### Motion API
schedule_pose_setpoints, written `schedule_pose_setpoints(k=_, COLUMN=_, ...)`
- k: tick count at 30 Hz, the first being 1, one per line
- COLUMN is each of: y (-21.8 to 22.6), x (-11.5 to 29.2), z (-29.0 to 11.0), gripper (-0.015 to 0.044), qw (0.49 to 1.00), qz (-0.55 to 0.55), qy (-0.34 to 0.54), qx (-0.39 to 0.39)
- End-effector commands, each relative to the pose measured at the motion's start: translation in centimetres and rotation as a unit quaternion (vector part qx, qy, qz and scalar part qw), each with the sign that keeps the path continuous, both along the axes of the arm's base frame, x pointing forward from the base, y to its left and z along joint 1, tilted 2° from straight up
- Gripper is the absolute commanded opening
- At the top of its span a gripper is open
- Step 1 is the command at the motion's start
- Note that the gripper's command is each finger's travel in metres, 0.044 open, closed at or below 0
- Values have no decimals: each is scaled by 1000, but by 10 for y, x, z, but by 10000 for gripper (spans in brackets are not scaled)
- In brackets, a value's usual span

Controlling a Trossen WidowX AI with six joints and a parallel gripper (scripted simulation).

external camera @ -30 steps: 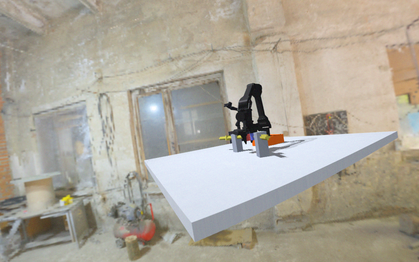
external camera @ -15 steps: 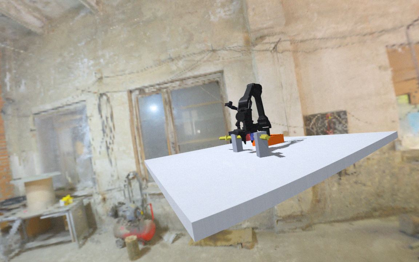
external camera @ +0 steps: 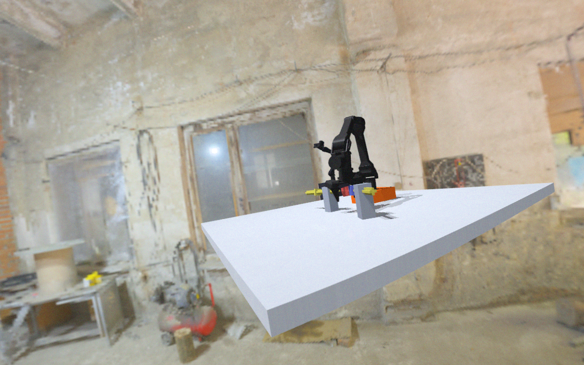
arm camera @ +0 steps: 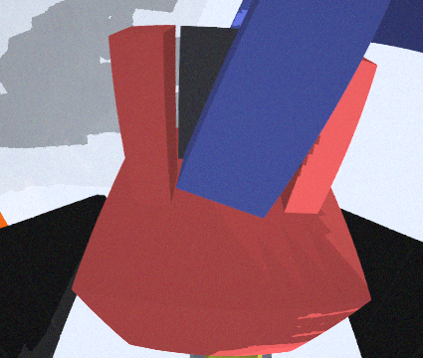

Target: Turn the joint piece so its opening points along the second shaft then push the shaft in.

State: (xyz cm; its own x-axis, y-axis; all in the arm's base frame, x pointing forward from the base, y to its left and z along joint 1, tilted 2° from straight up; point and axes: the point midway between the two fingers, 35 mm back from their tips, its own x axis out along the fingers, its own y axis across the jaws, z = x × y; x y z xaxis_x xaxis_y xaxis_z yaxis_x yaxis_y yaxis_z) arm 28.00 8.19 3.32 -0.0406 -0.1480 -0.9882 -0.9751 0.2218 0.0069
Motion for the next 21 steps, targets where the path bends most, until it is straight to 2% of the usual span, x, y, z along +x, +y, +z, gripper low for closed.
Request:
schedule_pose_setpoints(k=1, y=0, x=0, z=0, gripper=440, qw=1000, qz=-1, qy=0, qx=-1)
schedule_pose_setpoints(k=4, y=0, x=0, z=1, gripper=440, qw=1000, qz=-2, qy=-1, qx=10)
schedule_pose_setpoints(k=17, y=-4, x=-1, z=27, gripper=440, qw=976, qz=-7, qy=-62, qx=208)
schedule_pose_setpoints(k=21, y=-4, x=-1, z=28, gripper=440, qw=974, qz=-6, qy=-66, qx=217)
